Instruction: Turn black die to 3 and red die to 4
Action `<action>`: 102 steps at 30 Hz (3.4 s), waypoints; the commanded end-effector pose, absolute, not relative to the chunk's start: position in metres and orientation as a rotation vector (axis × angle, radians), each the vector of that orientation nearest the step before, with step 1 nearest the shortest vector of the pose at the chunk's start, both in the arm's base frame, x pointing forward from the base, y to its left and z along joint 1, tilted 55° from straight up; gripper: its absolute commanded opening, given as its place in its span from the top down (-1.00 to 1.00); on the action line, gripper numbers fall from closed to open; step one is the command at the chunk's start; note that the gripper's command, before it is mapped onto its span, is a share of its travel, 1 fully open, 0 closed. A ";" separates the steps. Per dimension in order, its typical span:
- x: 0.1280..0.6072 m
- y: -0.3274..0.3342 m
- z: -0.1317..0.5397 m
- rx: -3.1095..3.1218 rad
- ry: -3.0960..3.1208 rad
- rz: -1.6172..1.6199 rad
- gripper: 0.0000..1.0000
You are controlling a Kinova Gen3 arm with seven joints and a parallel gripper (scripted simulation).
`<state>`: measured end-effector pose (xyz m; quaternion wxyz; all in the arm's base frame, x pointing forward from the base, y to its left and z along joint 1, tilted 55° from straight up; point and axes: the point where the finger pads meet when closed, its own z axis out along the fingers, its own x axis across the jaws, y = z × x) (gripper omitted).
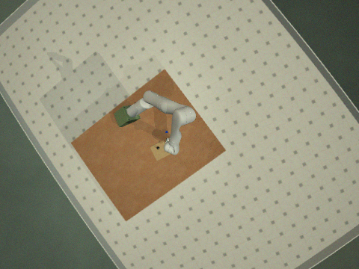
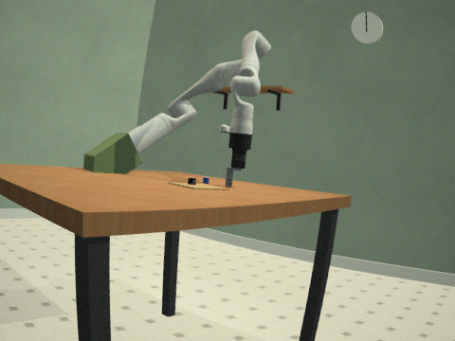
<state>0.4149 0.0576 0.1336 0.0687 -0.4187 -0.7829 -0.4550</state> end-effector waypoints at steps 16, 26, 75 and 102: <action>0.415 0.057 0.134 -1.263 -2.358 -1.370 0.19; 0.415 0.057 0.134 -1.263 -2.358 -1.370 0.19; 0.388 -0.020 0.191 -1.261 -2.360 -1.371 0.19; 0.394 -0.010 0.190 -1.144 -2.430 -1.544 0.19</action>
